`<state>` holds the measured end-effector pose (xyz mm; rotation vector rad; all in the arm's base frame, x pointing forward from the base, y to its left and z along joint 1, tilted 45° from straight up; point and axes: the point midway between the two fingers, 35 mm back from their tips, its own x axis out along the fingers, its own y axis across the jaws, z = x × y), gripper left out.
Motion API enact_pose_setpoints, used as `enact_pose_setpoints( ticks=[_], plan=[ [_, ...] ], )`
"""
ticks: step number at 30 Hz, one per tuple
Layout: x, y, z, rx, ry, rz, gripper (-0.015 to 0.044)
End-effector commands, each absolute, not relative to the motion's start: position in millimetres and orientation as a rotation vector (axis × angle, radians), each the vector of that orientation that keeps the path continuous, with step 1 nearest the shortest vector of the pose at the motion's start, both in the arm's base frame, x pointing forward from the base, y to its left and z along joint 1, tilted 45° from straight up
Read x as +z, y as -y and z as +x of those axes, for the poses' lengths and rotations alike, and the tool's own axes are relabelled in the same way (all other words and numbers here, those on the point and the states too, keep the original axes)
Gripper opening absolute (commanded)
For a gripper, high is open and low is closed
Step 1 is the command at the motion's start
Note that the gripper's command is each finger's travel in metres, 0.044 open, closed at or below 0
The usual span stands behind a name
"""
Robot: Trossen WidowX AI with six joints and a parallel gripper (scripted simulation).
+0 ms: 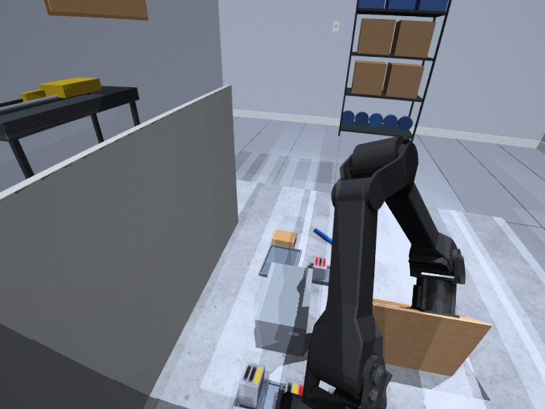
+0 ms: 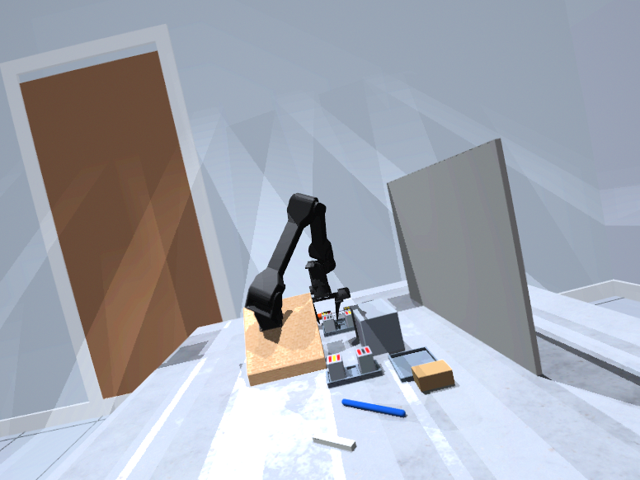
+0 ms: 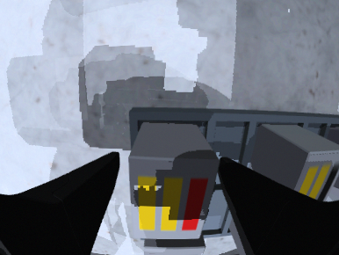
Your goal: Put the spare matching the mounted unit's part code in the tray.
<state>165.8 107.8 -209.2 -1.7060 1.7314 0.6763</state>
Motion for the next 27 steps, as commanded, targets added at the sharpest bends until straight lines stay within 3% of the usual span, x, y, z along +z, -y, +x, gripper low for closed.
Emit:
enact_pose_setpoints(
  ticks=[1,13,19,27],
  plan=[
    [-210.0,-103.5,164.1,0.677,-1.734,-1.716,0.03],
    [-210.0,-103.5,164.1,0.677,-1.734,-1.716,0.03],
    [-210.2,-104.9,164.4,0.676,-1.735,-1.708,0.0143],
    [-210.2,-104.9,164.4,0.676,-1.735,-1.708,0.007]
  ],
)
